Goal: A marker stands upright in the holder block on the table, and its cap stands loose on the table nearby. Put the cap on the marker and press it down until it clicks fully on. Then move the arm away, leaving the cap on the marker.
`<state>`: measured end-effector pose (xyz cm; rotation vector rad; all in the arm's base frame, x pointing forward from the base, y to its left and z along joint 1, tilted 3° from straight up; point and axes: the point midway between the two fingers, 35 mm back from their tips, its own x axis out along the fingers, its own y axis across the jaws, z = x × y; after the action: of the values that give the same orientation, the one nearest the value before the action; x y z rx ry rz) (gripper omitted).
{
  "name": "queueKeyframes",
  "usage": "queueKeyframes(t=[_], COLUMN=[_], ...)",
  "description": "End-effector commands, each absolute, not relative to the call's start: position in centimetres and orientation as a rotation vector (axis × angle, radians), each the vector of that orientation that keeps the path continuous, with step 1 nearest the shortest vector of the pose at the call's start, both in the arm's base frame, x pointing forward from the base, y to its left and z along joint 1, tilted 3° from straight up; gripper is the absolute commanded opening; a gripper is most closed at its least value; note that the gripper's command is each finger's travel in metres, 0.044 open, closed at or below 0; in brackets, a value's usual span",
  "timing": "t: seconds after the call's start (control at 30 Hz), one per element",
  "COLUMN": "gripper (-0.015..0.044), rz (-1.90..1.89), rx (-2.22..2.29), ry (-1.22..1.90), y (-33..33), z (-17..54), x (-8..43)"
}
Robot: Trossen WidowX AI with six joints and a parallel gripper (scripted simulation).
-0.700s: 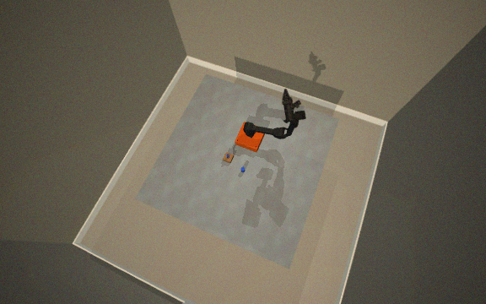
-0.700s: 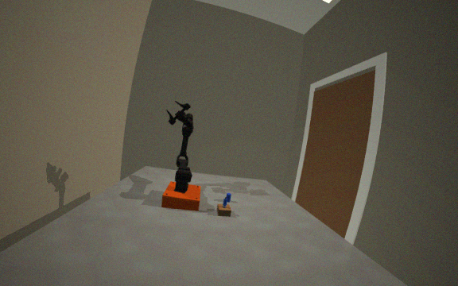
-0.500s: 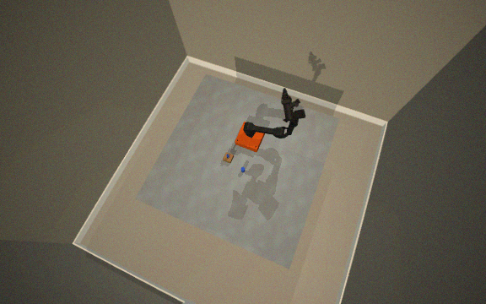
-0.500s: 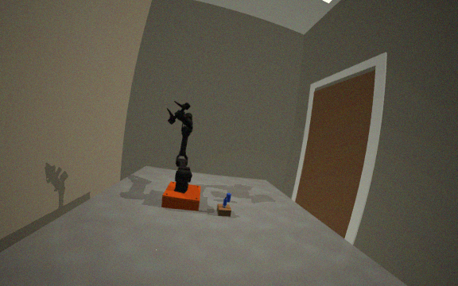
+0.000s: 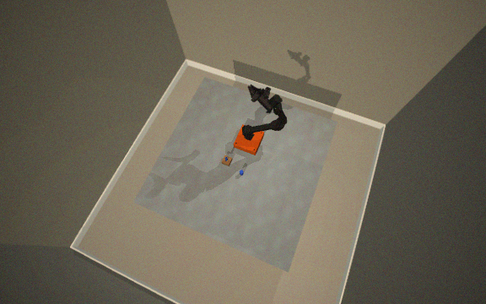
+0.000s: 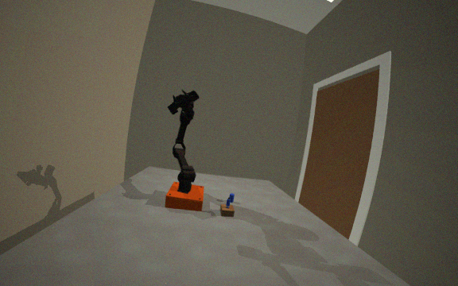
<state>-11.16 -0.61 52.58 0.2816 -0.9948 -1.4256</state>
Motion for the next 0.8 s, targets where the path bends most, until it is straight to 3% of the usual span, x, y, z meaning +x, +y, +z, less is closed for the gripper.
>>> queueKeyframes(t=[0.0,0.4,0.77], gripper=[0.0254,0.0254,0.0254], rz=[-1.35,-1.067,-0.758], rx=[0.349,0.466,0.468], ry=[-0.816,-0.242,0.271], y=[-5.4,-14.1,-12.7], z=[52.3,47.6,38.7], x=[-7.1,8.3,22.5])
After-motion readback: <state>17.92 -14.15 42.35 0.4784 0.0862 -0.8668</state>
